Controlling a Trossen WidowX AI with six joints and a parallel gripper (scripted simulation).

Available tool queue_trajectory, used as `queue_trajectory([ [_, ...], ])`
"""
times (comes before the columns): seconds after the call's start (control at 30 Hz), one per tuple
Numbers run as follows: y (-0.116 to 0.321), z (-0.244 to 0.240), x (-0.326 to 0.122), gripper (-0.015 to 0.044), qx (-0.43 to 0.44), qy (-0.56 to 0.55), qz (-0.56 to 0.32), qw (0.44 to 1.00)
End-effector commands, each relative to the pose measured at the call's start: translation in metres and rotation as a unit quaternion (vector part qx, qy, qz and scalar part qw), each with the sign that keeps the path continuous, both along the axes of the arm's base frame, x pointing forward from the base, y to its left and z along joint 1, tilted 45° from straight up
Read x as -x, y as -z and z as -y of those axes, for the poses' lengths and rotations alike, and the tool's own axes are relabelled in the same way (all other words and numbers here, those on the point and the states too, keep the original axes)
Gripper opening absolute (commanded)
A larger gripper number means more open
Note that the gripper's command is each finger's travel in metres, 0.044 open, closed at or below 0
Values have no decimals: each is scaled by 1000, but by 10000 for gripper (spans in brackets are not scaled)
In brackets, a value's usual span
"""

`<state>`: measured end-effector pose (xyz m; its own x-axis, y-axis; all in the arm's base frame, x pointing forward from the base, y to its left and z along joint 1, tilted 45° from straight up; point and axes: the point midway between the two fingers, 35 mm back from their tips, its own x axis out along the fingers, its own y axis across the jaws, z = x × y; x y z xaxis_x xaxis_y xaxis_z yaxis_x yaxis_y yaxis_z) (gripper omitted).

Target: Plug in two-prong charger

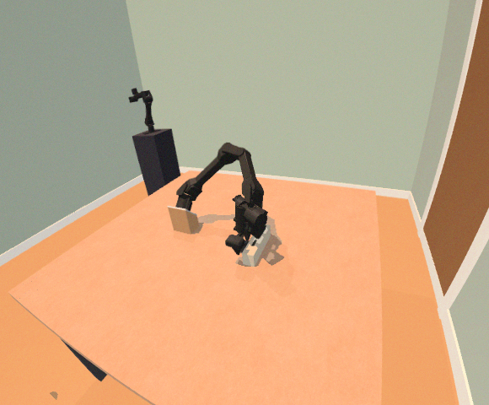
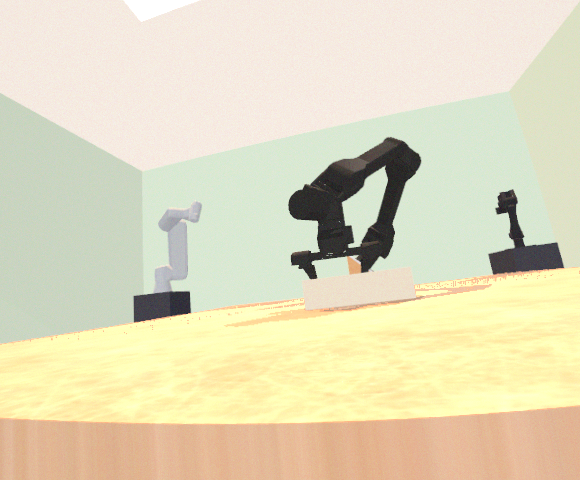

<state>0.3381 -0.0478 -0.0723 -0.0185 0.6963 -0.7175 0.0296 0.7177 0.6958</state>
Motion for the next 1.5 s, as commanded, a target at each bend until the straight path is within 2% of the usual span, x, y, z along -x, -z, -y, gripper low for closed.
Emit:
queue_trajectory([
  [0.0,0,1,2,440,-2,2,3,1000],
  [1.47,2,0,31,440,-2,4,7,1000],
])
